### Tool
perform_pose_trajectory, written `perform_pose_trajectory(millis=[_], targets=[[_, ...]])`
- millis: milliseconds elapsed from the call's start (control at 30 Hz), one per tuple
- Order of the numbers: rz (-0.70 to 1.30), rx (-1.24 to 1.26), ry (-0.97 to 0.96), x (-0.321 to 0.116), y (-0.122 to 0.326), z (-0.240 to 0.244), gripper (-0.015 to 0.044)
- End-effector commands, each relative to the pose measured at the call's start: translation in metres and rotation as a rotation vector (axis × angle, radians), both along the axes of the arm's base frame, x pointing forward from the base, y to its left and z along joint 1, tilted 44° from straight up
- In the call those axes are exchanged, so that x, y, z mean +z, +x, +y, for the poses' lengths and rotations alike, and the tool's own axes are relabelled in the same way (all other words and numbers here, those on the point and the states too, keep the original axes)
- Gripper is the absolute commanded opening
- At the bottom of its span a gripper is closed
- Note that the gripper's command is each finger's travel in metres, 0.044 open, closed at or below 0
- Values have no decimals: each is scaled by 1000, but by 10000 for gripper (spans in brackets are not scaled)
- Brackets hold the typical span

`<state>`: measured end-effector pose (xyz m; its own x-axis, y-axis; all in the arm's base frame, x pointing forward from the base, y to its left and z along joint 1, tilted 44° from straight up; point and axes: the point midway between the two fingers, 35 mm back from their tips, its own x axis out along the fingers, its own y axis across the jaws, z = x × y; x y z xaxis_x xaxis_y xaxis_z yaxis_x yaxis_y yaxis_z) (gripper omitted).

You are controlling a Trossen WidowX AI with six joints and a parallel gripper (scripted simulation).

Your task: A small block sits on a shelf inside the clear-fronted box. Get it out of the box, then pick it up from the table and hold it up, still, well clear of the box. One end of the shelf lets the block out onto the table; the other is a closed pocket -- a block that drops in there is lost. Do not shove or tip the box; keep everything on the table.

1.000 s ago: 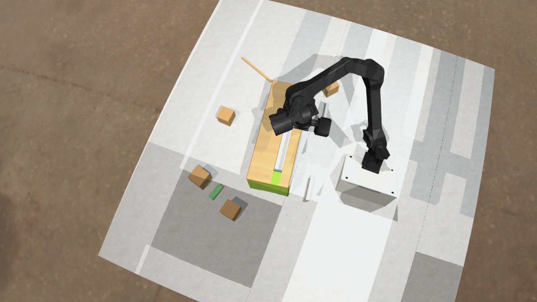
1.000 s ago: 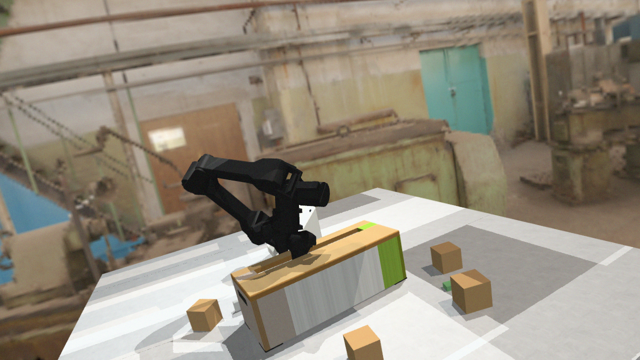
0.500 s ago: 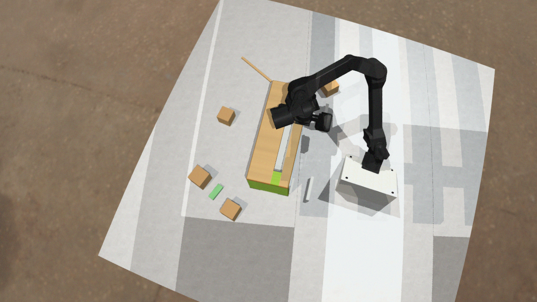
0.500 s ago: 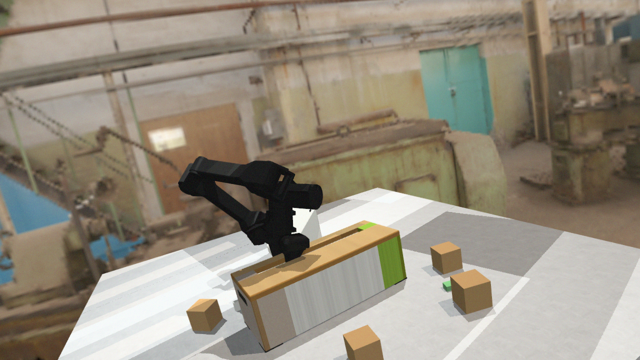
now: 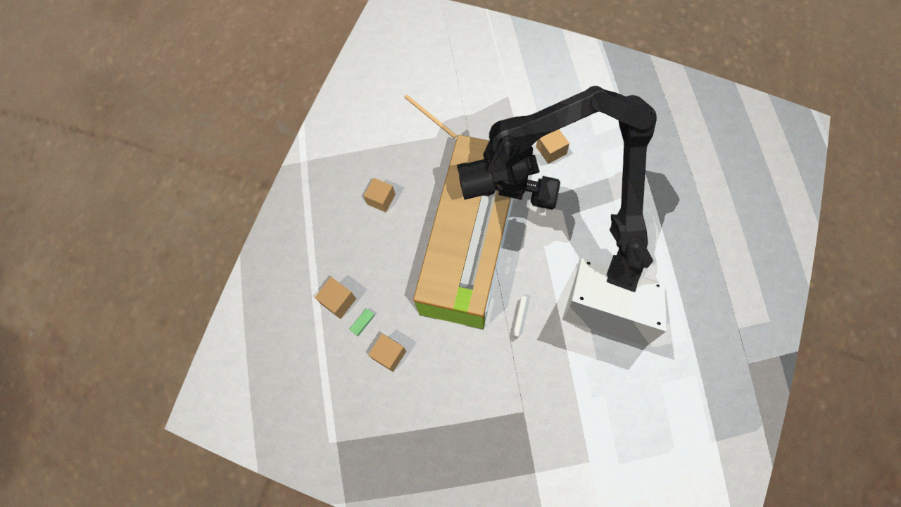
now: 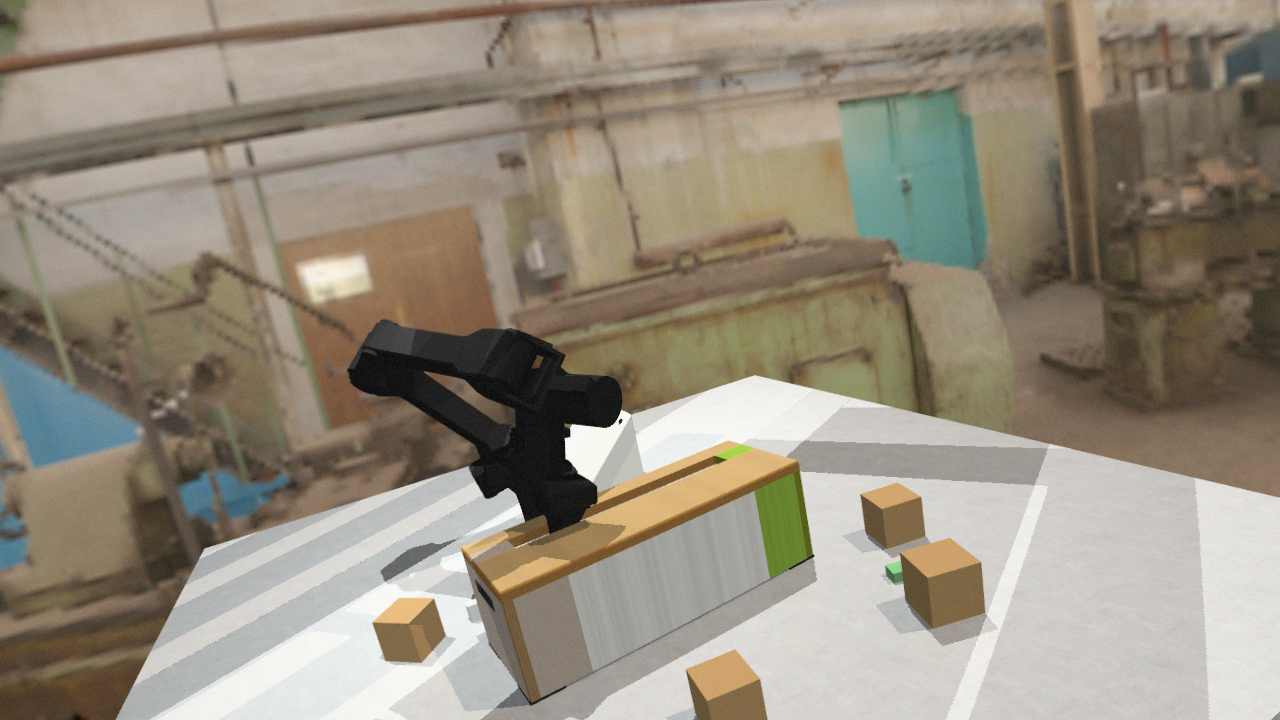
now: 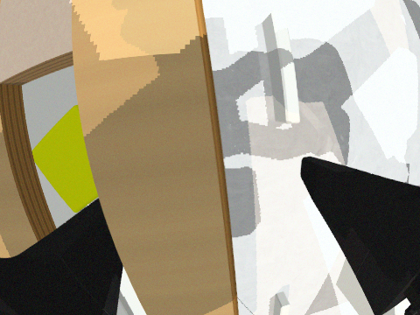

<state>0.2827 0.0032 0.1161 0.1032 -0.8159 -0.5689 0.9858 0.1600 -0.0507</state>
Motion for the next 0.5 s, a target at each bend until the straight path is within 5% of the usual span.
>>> perform_pose_trajectory(millis=[0, 467], targets=[[-2, -2, -3, 7, 2, -7, 400], [-3, -2, -5, 24, 5, -25, 400]])
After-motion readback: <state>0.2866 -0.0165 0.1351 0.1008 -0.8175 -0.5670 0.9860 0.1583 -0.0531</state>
